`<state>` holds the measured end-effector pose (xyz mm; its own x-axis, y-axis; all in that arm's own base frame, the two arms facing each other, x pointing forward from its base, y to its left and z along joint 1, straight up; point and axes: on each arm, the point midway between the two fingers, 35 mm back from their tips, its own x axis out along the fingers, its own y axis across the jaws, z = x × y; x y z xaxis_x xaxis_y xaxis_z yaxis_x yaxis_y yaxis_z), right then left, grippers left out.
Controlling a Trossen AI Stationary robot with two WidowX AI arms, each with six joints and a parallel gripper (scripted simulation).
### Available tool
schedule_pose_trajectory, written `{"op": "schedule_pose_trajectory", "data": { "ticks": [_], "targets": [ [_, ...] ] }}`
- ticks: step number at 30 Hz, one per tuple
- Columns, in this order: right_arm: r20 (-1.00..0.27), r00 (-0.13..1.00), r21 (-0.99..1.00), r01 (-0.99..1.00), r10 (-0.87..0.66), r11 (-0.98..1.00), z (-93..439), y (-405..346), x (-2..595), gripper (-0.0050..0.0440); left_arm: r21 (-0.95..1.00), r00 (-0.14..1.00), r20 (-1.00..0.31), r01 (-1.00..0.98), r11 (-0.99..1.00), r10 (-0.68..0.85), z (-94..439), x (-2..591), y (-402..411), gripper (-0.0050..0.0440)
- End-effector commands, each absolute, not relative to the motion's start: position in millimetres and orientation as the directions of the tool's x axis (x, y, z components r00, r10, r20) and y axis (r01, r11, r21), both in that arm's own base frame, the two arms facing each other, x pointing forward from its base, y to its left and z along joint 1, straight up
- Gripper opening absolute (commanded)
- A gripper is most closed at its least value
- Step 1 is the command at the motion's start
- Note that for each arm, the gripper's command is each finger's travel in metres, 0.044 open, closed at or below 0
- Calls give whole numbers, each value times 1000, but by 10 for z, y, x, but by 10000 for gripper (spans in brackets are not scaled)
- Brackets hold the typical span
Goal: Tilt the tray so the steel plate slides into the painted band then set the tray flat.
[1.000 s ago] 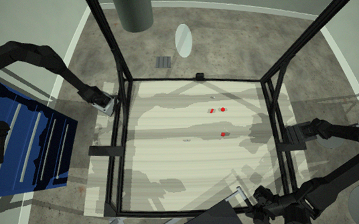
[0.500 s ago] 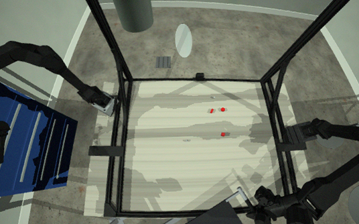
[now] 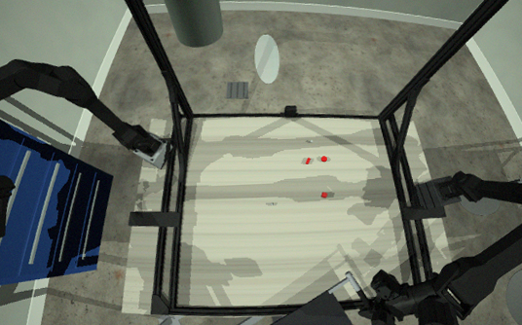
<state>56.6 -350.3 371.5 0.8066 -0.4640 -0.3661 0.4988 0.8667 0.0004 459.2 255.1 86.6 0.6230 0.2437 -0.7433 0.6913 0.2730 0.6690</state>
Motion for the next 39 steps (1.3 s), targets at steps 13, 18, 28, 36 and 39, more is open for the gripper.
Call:
{"op": "schedule_pose_trajectory", "data": {
  "ticks": [13,18,28,36,39],
  "targets": [
    [-367,806,0,499,-465,866,3710,-3505,562,440,707,657,-708,658,260,260,1117,4633,2573,0],
    [-367,806,0,499,-465,866,3710,-3505,562,440,690,641,-724,674,266,253,913,4596,2559,0],
    [-367,806,0,499,-465,866,3710,-3505,562,440,612,569,-791,736,291,225,114,4496,2519,0],
    [-367,806,0,499,-465,866,3710,-3505,562,440,613,570,-790,735,290,225,290,4512,2525,0],
    [-367,806,0,499,-465,866,3710,-3505,562,440,617,574,-787,732,289,227,367,4520,2529,0]
  ]
}}
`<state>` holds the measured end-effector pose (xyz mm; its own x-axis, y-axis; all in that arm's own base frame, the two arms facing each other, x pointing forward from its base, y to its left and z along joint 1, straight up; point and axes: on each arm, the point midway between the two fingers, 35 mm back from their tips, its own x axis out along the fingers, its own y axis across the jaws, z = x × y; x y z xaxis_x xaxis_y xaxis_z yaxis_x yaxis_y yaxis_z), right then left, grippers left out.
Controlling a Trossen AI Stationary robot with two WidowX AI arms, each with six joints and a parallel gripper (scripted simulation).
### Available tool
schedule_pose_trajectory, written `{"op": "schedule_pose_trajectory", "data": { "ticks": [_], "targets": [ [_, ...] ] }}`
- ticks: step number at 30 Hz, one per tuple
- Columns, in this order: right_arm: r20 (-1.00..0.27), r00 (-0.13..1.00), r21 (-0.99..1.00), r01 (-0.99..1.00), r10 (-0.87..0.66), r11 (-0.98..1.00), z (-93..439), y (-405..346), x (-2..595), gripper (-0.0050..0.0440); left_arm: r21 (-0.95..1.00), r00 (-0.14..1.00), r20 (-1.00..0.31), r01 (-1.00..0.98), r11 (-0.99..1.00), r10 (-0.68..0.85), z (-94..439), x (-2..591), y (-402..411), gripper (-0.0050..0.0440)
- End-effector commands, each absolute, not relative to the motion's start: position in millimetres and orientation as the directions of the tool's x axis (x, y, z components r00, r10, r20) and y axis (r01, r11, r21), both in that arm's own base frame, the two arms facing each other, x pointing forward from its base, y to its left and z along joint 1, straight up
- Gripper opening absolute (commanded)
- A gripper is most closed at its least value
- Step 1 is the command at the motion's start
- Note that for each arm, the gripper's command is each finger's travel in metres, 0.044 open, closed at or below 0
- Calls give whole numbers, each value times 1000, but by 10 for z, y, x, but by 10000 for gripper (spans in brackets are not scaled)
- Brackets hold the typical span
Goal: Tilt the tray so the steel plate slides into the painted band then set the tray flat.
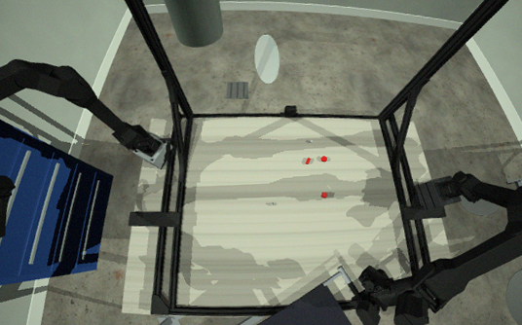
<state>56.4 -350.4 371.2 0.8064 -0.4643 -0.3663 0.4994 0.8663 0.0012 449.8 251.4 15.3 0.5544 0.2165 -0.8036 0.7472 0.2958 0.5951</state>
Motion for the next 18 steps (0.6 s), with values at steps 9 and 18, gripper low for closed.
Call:
{"op": "schedule_pose_trajectory", "data": {
  "ticks": [9,18],
  "targets": [
    [-367,806,0,499,-465,866,3710,-3505,562,440,628,584,-779,724,286,231,548,4542,2537,0],
    [-367,806,0,499,-465,866,3710,-3505,562,440,641,596,-768,714,282,236,610,4550,2540,0]
  ]
}}
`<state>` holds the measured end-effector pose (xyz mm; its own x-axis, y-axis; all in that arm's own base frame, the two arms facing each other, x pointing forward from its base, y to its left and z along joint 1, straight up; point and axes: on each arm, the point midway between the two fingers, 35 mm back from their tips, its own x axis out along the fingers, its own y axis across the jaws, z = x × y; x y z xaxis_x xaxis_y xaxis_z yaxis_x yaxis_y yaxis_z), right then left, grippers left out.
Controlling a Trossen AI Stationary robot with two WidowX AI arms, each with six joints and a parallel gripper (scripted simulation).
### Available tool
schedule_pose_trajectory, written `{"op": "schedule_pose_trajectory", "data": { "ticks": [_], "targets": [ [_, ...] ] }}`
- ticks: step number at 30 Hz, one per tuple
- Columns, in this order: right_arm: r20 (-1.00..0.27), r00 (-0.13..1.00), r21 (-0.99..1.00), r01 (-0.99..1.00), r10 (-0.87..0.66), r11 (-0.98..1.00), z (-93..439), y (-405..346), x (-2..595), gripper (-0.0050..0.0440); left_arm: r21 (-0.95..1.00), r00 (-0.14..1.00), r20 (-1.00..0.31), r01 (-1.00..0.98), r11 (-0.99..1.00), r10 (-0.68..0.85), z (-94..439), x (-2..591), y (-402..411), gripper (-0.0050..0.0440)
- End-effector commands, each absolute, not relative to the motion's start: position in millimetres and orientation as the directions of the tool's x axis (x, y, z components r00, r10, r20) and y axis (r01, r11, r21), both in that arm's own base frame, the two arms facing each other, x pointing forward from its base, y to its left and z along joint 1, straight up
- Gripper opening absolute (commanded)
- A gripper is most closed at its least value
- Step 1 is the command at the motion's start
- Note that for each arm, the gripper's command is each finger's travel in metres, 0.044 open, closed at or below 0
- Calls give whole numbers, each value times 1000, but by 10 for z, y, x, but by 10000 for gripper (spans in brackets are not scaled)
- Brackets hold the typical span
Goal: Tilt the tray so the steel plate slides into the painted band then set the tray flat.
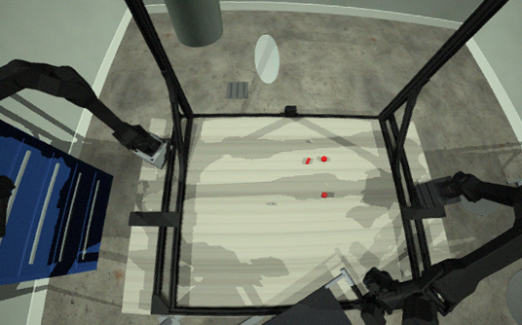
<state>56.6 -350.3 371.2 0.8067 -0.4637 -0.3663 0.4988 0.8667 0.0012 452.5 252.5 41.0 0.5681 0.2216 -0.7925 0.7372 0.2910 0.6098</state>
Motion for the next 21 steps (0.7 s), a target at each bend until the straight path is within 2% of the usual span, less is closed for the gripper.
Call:
{"op": "schedule_pose_trajectory", "data": {
  "ticks": [1,21],
  "targets": [
    [-367,806,0,499,-465,866,3710,-3505,562,440,641,596,-768,714,282,236,610,4550,2540,0],
    [-367,806,0,499,-465,866,3710,-3505,562,440,659,613,-752,700,277,242,750,4570,2548,0]
  ]
}}
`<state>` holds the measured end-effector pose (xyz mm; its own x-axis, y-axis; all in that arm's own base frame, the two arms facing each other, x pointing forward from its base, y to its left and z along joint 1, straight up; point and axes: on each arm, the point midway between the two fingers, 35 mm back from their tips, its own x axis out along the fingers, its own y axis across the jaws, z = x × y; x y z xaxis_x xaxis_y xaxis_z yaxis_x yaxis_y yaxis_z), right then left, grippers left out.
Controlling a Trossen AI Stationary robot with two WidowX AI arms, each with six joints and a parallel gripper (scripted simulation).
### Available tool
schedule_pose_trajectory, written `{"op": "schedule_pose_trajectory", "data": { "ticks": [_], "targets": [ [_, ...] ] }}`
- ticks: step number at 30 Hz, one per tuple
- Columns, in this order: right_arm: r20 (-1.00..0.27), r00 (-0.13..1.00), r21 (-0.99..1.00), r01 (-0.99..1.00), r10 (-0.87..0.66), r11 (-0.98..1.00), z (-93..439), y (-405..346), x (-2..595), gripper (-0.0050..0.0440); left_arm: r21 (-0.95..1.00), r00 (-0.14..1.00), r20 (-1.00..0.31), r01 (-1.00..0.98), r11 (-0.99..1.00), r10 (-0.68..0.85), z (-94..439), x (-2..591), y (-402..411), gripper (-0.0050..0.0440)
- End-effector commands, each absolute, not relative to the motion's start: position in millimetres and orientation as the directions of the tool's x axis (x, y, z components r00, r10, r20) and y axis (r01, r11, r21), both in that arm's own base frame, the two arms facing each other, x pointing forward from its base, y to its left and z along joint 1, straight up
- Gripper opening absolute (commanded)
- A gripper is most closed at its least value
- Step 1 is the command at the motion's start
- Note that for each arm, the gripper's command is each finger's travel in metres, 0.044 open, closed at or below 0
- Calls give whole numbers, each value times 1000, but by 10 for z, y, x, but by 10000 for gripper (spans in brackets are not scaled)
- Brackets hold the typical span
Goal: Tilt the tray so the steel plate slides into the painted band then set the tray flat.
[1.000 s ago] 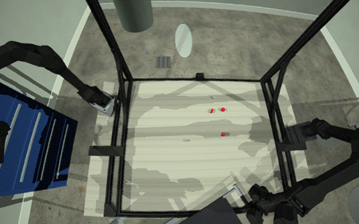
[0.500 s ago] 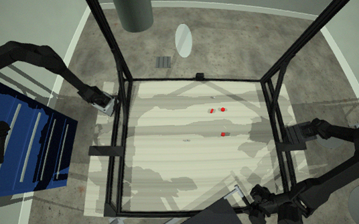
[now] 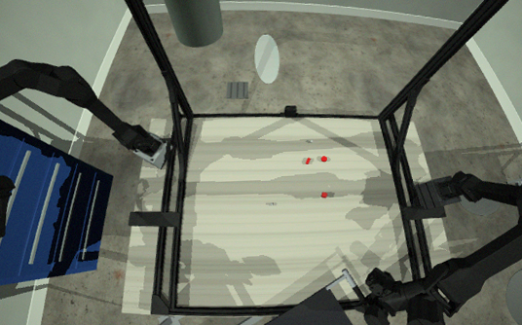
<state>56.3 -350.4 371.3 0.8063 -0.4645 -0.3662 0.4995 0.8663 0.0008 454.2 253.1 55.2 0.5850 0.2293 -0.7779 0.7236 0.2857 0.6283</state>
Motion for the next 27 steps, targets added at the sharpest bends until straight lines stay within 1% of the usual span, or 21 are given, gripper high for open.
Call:
{"op": "schedule_pose_trajectory", "data": {
  "ticks": [1,27],
  "targets": [
    [-367,806,0,499,-465,866,3710,-3505,562,440,659,613,-752,699,276,242,757,4571,2549,0],
    [-367,806,0,499,-465,866,3710,-3505,562,440,681,634,-732,681,269,250,943,4601,2561,0]
  ]
}}
